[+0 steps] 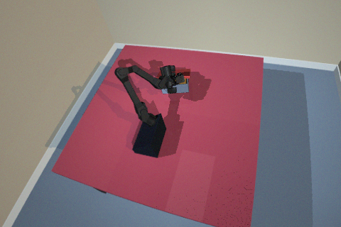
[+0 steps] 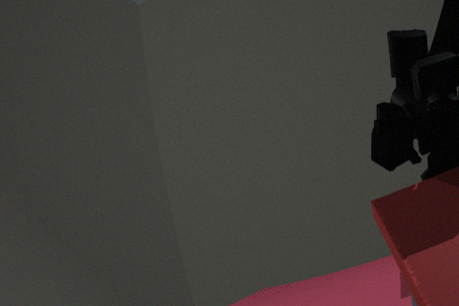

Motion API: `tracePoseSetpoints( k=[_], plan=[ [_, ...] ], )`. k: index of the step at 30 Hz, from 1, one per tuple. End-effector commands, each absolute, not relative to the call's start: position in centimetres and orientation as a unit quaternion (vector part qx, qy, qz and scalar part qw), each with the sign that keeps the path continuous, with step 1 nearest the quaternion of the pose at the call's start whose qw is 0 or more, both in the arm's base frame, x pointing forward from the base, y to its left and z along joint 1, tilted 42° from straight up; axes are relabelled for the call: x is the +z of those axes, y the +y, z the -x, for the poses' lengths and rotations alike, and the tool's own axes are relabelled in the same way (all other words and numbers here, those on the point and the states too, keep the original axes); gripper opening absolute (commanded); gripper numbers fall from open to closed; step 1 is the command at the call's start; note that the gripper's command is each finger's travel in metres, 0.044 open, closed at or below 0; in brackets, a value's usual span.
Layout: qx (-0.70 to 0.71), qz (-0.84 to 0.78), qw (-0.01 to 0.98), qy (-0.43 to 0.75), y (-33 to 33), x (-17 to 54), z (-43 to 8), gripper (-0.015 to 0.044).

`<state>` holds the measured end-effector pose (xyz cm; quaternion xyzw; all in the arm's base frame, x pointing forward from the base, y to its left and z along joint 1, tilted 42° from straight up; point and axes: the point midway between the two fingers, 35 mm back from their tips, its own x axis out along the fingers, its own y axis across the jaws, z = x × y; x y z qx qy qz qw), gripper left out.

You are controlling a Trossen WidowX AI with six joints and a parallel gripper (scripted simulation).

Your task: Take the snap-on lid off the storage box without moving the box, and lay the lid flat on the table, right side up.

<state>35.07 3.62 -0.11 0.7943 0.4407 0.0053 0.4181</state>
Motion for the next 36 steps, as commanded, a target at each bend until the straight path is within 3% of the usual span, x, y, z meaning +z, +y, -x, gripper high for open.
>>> tracePoseSetpoints(
  k=[1, 36],
  plan=[
    [0.012, -0.794, 0.423, 0.437, 3.2, 0.7, -35.7, 0.0000],
    [0.011, -0.793, 0.424, 0.437, 0.7, 4.3, -37.5, 0.0000]
  ],
)
